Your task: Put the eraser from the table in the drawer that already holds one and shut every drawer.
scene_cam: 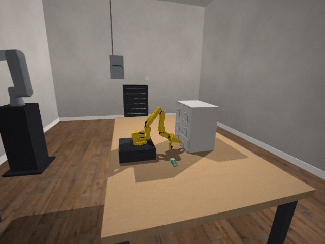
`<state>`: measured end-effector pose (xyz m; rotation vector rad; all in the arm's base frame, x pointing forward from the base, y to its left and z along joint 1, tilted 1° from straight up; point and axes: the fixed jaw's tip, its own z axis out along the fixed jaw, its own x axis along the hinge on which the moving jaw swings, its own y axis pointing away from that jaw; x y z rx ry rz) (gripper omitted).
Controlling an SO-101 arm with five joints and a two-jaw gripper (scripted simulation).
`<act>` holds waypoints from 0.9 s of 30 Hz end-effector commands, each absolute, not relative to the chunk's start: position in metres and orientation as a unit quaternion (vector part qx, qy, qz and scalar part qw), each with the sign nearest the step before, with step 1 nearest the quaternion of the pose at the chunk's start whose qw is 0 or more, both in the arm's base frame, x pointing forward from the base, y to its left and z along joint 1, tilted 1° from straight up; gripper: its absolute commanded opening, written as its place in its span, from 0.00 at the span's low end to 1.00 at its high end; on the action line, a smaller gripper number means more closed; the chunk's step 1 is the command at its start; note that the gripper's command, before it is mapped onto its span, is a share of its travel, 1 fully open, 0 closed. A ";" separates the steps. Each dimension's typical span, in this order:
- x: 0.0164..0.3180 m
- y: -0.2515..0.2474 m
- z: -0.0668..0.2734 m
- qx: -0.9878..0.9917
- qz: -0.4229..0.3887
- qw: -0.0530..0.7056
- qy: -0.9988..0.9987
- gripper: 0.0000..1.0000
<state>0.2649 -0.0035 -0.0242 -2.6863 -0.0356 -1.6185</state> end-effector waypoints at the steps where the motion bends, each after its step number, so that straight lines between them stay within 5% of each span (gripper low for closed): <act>1: 0.262 -0.004 -0.024 -0.859 -0.512 0.004 -0.005 0.00; 27: 0.254 -0.005 -0.024 -0.859 -0.512 0.004 -0.005 0.00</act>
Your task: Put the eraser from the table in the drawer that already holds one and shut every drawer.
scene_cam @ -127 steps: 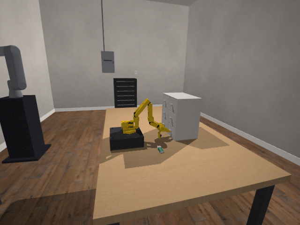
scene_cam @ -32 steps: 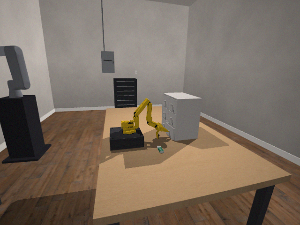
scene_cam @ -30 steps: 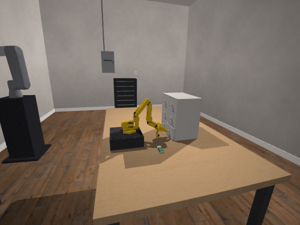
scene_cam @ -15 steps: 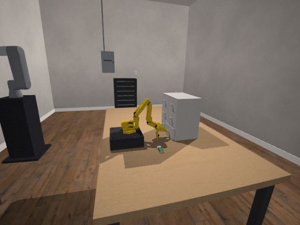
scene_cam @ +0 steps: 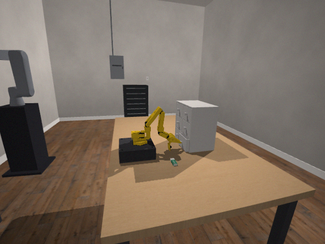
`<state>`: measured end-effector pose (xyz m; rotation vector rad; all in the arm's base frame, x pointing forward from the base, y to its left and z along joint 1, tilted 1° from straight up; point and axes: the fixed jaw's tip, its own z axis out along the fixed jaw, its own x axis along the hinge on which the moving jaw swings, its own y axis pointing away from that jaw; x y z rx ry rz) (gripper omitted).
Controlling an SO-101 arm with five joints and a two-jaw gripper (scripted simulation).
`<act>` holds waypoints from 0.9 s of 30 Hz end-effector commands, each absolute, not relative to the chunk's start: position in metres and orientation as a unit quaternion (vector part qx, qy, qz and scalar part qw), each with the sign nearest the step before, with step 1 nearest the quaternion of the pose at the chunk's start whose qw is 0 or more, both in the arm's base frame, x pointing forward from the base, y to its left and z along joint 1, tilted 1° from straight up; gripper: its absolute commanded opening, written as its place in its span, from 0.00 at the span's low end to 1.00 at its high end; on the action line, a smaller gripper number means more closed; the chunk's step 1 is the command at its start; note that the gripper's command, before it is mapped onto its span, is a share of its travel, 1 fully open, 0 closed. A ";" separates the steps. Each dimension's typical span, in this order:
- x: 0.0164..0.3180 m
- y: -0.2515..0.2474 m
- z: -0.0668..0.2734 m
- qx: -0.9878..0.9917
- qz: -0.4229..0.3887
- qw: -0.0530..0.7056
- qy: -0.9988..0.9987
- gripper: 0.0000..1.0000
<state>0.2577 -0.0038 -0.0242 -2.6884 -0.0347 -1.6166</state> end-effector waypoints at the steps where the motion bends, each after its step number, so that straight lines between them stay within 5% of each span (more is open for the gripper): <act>1: 0.253 -0.005 -0.024 -0.859 -0.512 0.004 -0.005 0.00; 27: 0.248 -0.005 -0.024 -0.859 -0.512 0.004 -0.005 0.00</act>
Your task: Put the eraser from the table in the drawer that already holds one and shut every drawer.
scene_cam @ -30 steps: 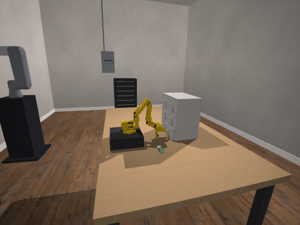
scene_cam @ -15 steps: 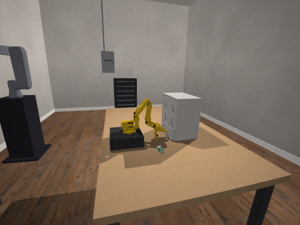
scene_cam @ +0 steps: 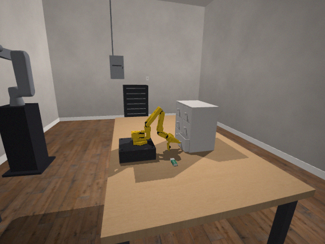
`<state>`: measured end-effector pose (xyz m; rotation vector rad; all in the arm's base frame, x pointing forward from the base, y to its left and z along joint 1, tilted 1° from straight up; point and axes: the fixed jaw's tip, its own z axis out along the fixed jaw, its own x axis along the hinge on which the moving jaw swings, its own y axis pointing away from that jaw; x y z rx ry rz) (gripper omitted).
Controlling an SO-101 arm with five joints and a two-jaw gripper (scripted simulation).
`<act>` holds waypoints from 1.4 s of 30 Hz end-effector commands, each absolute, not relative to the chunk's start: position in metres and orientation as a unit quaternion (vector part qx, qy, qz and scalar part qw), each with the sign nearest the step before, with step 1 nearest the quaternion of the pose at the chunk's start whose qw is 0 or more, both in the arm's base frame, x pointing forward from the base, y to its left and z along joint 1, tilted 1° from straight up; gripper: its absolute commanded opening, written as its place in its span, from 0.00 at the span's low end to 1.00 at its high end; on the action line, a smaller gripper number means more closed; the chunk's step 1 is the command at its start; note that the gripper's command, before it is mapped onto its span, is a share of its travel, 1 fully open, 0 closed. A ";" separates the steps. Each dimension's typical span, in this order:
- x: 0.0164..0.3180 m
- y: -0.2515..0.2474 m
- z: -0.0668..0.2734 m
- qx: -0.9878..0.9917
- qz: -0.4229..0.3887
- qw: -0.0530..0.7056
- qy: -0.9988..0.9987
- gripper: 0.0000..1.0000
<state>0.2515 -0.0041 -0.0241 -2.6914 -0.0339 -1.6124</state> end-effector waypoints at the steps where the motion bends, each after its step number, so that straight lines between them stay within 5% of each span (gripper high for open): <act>1: 0.247 -0.005 -0.024 -0.859 -0.512 0.004 -0.005 0.00; 42: 0.234 -0.006 -0.024 -0.859 -0.512 0.003 -0.004 0.00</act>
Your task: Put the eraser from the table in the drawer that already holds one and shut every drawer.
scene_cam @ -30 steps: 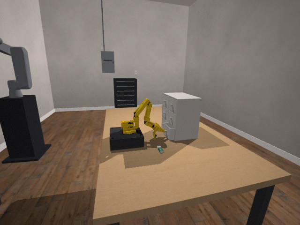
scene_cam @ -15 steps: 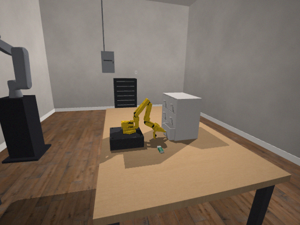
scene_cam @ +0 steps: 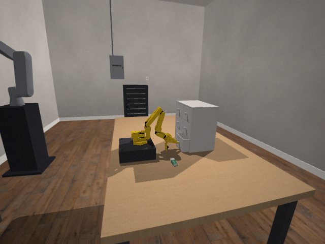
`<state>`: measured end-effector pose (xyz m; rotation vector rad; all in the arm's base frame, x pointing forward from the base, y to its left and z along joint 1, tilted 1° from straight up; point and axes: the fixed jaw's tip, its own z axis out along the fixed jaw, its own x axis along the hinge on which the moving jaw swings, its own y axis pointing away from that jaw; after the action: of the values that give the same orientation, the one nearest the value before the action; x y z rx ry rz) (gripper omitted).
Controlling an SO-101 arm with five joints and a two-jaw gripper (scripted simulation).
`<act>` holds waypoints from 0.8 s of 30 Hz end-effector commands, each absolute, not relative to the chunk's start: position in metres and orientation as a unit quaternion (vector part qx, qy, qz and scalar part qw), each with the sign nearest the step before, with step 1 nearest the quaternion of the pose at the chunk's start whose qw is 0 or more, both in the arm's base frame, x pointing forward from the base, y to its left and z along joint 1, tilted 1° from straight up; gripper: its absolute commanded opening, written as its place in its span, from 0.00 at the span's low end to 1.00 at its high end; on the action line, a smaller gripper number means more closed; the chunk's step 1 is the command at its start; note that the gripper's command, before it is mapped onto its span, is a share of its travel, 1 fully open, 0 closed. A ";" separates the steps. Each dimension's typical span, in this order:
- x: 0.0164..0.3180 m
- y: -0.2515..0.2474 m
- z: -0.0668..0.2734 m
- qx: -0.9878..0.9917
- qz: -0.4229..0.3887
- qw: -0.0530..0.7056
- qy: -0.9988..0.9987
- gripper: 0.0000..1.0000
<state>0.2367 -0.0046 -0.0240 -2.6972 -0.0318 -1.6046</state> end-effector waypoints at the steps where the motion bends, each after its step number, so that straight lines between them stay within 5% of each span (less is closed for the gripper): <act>1: 0.234 -0.006 -0.024 -0.859 -0.512 0.003 -0.004 0.00; 24: 0.230 -0.006 -0.024 -0.859 -0.512 0.003 -0.004 0.00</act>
<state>0.2328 -0.0048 -0.0240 -2.6969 -0.0314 -1.6056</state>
